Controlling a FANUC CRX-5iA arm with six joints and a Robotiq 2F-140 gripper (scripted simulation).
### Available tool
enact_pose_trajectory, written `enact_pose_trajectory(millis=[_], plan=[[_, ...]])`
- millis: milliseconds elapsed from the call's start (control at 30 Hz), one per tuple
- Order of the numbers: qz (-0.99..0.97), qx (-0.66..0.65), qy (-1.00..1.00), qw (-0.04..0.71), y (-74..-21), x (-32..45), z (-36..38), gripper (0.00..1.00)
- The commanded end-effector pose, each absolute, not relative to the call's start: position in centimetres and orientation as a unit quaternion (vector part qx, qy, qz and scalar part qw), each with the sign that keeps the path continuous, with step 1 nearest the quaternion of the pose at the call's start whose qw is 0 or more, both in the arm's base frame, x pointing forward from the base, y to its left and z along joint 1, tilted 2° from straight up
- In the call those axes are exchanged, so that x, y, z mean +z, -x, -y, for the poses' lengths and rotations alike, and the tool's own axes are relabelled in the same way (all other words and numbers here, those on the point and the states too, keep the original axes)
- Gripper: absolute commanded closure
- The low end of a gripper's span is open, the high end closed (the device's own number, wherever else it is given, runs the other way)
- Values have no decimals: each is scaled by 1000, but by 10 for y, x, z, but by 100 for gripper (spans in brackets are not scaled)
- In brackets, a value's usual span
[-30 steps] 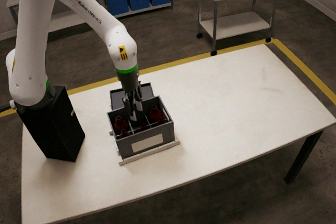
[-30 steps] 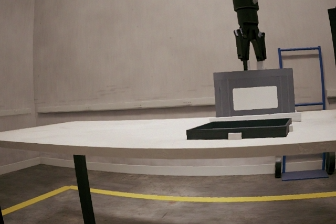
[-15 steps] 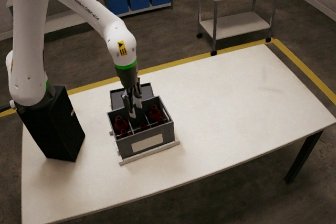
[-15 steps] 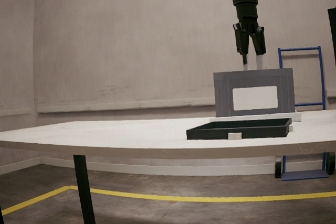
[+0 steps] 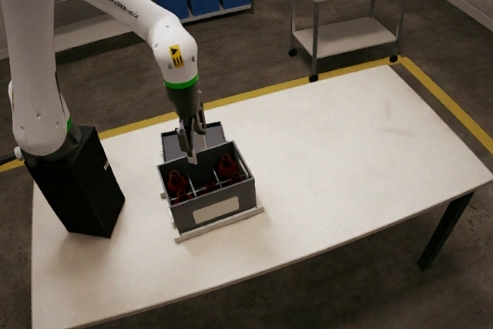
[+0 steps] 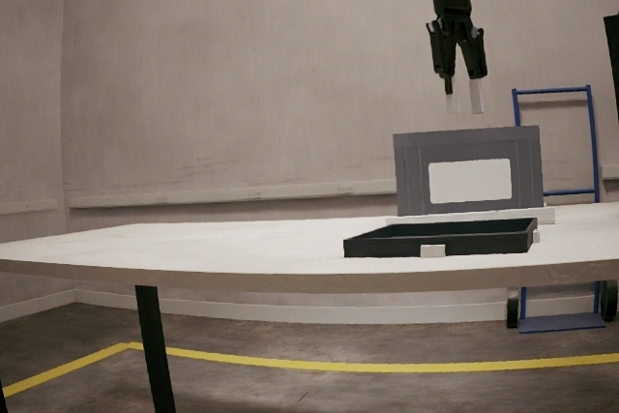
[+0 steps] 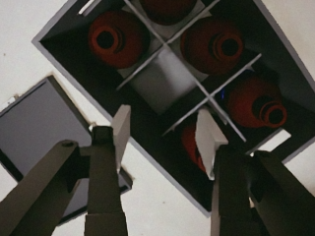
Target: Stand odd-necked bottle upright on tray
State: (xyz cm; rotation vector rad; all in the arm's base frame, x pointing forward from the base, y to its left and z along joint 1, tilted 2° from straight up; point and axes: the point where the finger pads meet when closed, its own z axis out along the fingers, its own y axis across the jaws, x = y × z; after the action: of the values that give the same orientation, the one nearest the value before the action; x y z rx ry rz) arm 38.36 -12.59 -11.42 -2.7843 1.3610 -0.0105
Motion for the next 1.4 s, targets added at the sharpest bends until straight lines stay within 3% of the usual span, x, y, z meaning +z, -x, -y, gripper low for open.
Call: enact_pose_trajectory(millis=[0,467,500,1367], plan=[[-439,-4,898,21,-384,-105,126,56],[-439,-4,898,21,-384,-94,127,56],[-439,-4,898,21,-384,-94,127,90],[-439,-4,898,21,-384,-94,127,90]])
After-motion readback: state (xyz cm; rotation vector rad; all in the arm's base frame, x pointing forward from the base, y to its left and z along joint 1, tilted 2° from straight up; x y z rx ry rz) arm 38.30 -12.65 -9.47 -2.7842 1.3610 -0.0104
